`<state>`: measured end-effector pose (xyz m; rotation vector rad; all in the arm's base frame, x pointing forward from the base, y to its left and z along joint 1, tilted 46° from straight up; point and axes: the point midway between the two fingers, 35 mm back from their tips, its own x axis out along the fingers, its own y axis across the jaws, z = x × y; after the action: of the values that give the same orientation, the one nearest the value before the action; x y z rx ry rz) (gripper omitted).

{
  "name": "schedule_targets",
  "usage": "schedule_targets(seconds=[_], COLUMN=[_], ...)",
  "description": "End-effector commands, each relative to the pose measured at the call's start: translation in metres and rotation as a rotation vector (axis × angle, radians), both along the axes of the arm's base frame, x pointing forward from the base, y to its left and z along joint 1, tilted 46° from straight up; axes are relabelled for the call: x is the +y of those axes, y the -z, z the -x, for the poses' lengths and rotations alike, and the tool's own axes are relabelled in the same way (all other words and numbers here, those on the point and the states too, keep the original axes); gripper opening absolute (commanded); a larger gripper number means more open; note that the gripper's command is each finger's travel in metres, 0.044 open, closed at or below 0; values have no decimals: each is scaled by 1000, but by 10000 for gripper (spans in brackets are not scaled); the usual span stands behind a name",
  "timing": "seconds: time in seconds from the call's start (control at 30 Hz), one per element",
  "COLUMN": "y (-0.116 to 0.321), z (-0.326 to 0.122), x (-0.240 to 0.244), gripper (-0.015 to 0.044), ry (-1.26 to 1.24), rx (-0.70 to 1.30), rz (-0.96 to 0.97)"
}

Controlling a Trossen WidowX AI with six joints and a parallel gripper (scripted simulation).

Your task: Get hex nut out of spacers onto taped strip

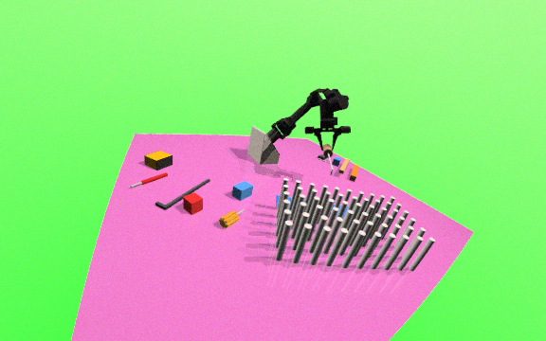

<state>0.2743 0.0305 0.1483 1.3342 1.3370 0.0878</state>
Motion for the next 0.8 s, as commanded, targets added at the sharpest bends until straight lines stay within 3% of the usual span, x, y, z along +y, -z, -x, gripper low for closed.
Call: schedule_targets(seconds=[0.0,0.77], y=[7,66], z=[-9,-33], x=[-16,-103], gripper=[0,0], ry=[91,608], rx=[106,702], rz=[0,-29])
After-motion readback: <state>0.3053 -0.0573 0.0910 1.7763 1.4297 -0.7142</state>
